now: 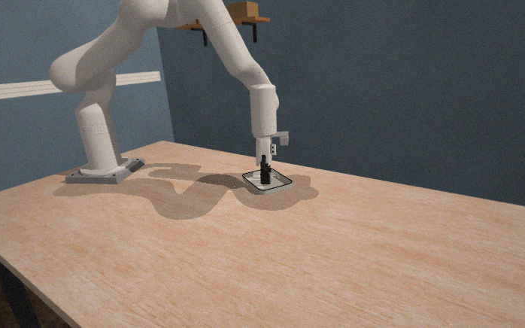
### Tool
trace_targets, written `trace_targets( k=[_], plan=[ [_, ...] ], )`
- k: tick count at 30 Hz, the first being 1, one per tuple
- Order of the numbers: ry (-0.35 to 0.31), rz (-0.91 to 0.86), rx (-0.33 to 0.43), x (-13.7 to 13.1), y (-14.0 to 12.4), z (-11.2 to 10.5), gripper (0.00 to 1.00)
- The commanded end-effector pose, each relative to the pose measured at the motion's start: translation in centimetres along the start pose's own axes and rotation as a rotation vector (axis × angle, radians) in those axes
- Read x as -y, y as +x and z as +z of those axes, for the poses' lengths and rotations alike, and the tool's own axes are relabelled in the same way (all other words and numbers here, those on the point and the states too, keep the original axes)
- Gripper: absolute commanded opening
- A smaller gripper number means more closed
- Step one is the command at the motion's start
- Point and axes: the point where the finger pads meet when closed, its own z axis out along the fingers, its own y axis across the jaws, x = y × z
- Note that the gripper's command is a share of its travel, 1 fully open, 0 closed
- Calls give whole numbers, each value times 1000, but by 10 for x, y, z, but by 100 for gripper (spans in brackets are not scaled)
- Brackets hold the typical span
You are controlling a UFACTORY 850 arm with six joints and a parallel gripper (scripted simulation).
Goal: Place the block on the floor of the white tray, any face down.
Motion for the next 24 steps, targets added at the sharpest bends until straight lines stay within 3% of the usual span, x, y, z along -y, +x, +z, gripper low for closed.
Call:
trace_targets(
  k=[1, 9, 24],
  plan=[
    [0, 0, -2, 0, 1, -2, 55],
    [0, 0, -2, 0, 1, -9, 55],
    [0, 0, -2, 0, 1, -47, 55]
  ],
)
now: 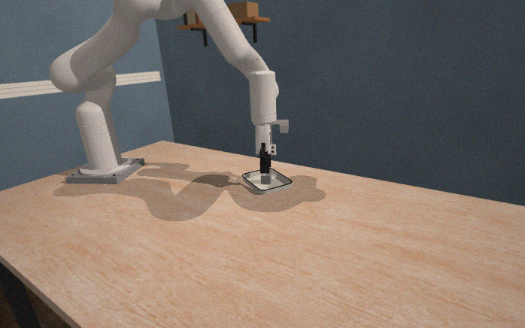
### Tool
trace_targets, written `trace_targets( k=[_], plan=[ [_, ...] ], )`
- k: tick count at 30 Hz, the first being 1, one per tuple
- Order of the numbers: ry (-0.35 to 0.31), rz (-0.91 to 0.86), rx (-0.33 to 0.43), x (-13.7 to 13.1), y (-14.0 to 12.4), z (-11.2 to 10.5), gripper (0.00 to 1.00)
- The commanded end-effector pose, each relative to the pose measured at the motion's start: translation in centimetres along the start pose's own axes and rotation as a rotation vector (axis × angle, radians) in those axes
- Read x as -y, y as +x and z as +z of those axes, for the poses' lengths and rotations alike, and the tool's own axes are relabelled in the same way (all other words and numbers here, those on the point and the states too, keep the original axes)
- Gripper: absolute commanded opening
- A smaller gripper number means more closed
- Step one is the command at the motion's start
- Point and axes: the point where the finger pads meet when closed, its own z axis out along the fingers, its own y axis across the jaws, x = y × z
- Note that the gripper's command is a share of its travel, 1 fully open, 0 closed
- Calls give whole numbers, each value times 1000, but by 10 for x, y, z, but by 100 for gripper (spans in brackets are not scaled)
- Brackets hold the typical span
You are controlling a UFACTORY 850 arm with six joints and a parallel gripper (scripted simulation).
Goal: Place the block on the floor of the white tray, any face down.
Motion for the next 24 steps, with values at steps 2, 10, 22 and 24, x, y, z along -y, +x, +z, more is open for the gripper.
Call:
trace_targets(
  k=[2, 10, 22, 24],
  plan=[
    [0, 0, -2, 0, 1, -8, 55],
    [0, 0, -2, 0, 1, -19, 55],
    [0, 0, -2, 0, 0, -19, 55],
    [0, 0, -1, 1, -7, -19, 55]
  ],
)
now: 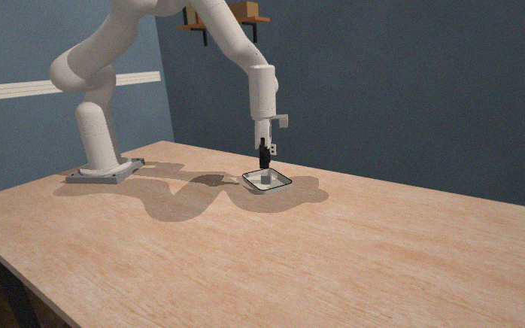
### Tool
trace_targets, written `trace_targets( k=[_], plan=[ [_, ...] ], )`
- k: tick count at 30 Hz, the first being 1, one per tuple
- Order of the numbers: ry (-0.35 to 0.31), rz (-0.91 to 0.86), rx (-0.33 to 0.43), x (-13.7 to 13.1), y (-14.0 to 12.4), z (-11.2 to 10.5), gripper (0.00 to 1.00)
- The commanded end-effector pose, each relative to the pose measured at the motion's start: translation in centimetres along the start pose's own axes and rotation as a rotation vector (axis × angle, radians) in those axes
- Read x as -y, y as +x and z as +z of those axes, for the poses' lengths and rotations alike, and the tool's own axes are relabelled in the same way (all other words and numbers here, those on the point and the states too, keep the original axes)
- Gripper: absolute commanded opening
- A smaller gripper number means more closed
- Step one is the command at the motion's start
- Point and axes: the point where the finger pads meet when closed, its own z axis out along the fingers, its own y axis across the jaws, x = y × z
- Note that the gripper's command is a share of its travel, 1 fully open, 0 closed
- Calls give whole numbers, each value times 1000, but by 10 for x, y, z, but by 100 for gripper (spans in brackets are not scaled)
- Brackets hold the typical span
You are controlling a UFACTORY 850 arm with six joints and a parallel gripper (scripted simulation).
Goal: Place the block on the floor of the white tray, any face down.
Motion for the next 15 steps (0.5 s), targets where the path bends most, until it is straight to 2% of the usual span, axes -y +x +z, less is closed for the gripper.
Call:
trace_targets(
  k=[1, 3, 5, 9, 11, 12, 15],
  plan=[
    [0, 0, -2, 2, -15, -1, 55],
    [0, 0, -1, 6, -45, -1, 55],
    [0, 0, -1, 11, -88, -1, 55],
    [0, 0, -1, 18, -139, 0, 55],
    [0, 0, -1, 18, -139, 0, 55],
    [0, 0, -1, 23, -180, 0, 55],
    [0, 0, -1, 27, -208, 0, 55]
  ],
)
